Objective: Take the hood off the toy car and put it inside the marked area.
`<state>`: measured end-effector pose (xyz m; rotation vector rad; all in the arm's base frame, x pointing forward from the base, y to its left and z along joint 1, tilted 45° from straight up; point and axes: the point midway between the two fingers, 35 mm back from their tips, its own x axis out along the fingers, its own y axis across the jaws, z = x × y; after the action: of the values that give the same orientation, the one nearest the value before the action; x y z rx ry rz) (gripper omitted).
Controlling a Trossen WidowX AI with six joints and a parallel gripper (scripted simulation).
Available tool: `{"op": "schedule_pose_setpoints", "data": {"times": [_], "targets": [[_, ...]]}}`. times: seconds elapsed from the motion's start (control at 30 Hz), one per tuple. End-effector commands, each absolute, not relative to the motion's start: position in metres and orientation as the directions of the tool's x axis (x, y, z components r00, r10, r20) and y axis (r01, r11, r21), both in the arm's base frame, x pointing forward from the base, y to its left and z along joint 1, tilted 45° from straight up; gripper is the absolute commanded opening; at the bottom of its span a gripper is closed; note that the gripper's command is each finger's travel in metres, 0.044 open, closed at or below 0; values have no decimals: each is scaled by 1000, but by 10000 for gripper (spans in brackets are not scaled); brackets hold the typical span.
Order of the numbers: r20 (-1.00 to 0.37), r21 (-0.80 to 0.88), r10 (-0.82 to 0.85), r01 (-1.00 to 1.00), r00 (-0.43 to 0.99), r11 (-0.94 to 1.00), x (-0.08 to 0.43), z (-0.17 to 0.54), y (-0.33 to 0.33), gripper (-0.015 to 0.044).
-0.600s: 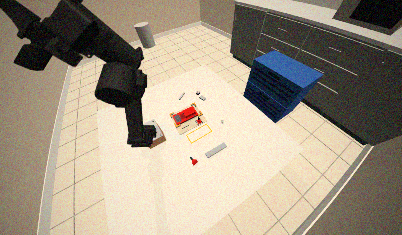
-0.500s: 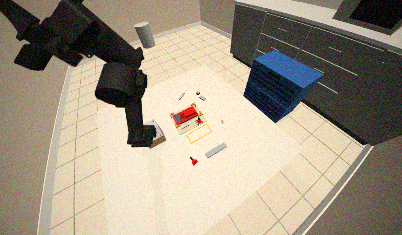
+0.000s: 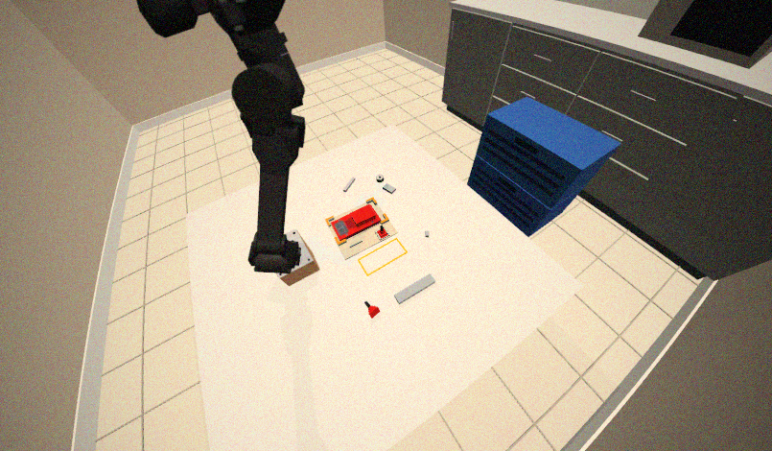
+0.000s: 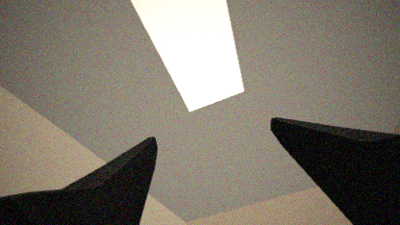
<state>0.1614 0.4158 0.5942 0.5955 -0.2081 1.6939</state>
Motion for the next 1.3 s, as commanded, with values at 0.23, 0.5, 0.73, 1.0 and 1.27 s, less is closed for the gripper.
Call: {"op": "schedule_pose_setpoints", "data": {"times": [0.23,0.5,0.73,1.0,1.27], "targets": [[202,461,951,-879,236,121,266,477,452,440],[-86,557,888,-717,452,419,335,373,446,440],[-358,543,738,-515,572,663,381,275,419,440],[-635,405,478,-266,607,875,410,169,364,440],[-834,134,135,-40,536,990,415,76,284,440]]}}
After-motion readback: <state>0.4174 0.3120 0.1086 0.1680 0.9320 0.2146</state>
